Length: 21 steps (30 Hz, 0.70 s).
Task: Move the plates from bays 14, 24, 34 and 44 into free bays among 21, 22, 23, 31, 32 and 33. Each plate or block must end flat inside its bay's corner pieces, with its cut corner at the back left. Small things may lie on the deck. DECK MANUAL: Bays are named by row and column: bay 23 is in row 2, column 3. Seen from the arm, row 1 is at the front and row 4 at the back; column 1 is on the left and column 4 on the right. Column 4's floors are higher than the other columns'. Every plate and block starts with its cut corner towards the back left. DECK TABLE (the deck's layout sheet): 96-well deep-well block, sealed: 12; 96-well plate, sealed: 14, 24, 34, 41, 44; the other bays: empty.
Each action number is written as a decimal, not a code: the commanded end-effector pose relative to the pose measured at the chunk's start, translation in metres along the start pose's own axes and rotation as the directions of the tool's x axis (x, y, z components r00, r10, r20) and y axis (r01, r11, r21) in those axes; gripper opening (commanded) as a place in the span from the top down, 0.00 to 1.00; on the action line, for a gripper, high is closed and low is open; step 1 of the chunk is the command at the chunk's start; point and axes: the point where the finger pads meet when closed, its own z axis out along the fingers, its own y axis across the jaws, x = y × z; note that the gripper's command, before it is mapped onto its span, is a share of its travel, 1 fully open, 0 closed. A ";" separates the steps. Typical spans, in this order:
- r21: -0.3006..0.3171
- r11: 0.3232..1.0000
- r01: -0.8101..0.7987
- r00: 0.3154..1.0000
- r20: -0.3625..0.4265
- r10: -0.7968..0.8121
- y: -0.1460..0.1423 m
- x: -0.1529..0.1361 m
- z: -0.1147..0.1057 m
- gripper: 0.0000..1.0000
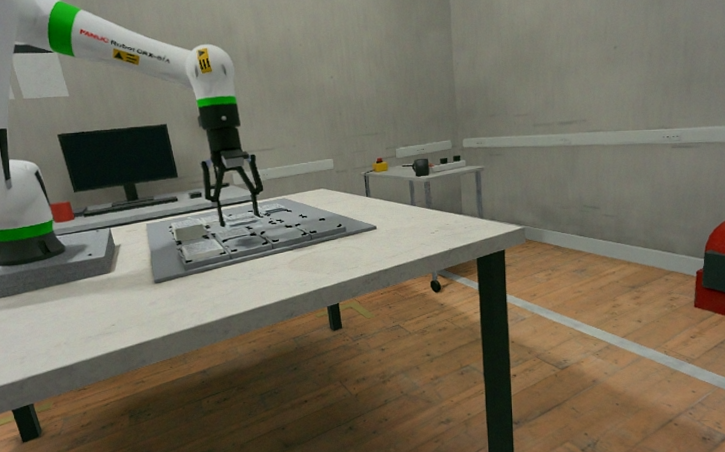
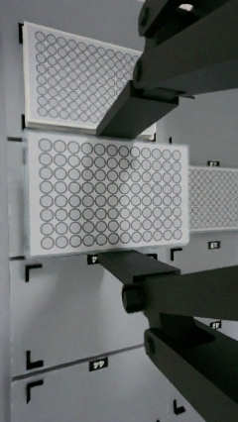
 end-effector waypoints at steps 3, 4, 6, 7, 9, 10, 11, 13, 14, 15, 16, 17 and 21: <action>0.001 1.000 0.000 1.000 -0.001 0.000 -0.002 -0.005 -0.001 0.90; 0.001 1.000 0.000 1.000 -0.001 0.000 -0.002 -0.008 -0.001 0.90; 0.001 1.000 0.000 1.000 -0.001 0.000 -0.003 -0.013 0.000 0.90; 0.001 1.000 0.000 1.000 -0.001 0.000 -0.004 -0.015 0.000 0.90; 0.001 1.000 0.000 1.000 -0.001 0.000 -0.005 -0.021 0.000 0.90; 0.001 1.000 0.000 1.000 -0.001 0.000 -0.006 -0.023 0.000 0.90; 0.001 1.000 0.000 1.000 -0.001 0.000 -0.006 -0.023 0.000 0.90; 0.001 1.000 0.000 1.000 -0.001 0.000 -0.006 -0.026 0.000 0.90; 0.001 1.000 0.000 1.000 -0.001 0.000 -0.007 -0.028 0.000 0.90; 0.001 1.000 0.000 1.000 -0.001 0.000 -0.007 -0.031 0.000 0.90; 0.001 1.000 0.000 1.000 -0.001 0.000 -0.008 -0.034 0.000 0.90; 0.001 1.000 0.000 1.000 -0.001 0.000 -0.008 -0.036 0.000 0.90; 0.001 1.000 0.000 1.000 -0.001 0.000 -0.011 -0.047 0.000 0.90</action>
